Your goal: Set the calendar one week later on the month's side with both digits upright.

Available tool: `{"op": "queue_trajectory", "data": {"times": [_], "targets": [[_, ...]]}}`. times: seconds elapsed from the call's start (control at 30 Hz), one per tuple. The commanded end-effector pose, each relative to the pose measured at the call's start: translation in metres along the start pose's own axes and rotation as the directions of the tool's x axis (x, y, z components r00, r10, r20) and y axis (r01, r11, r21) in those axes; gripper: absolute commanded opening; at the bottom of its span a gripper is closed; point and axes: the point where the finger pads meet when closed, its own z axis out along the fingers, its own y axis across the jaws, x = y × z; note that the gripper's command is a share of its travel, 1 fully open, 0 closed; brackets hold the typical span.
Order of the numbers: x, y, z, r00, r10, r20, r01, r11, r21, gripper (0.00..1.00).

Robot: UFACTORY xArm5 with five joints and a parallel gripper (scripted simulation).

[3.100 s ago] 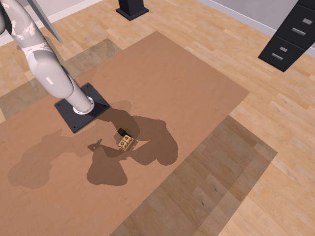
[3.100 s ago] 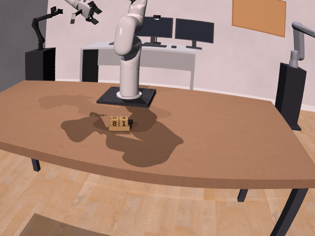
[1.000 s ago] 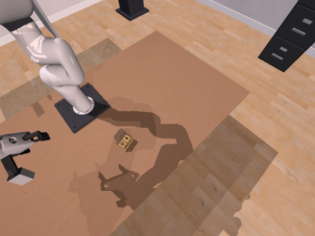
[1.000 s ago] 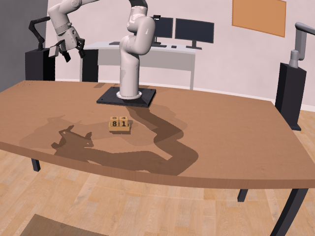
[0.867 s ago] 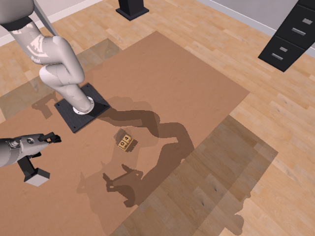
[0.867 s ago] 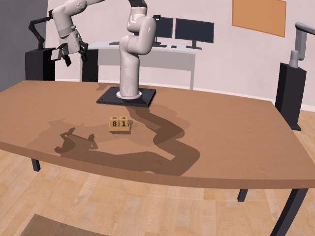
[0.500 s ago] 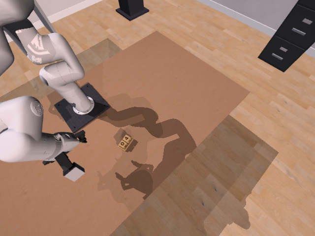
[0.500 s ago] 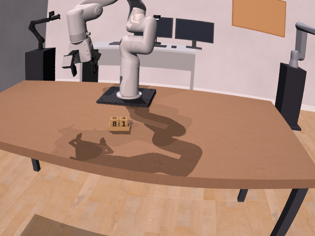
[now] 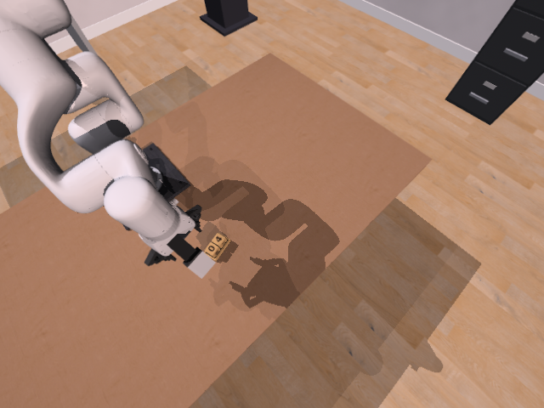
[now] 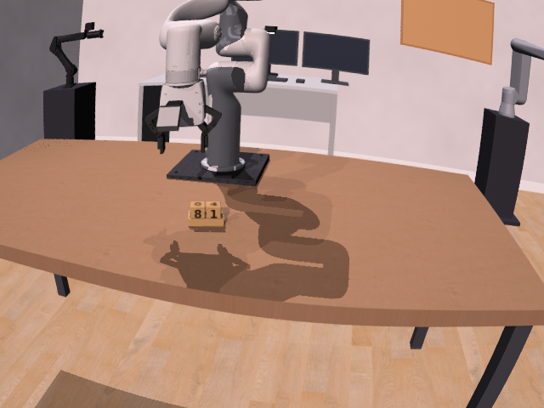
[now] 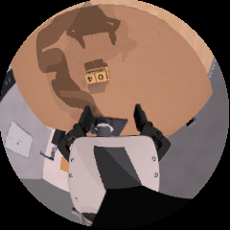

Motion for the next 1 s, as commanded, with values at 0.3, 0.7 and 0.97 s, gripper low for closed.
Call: {"op": "queue_trajectory", "data": {"times": [0.3, 0.7, 0.97], "targets": [[0.021, -0.055, 0.014, 0.993, -0.083, -0.083, 0.081, 0.996, -0.025, 1.0], [0.019, -0.057, 0.014, 0.994, -0.071, -0.083, 0.07, 0.997, -0.024, 1.0], [-0.022, -0.082, 0.012, 0.99, 0.117, -0.085, -0.118, 0.993, -0.008, 1.0]]}}
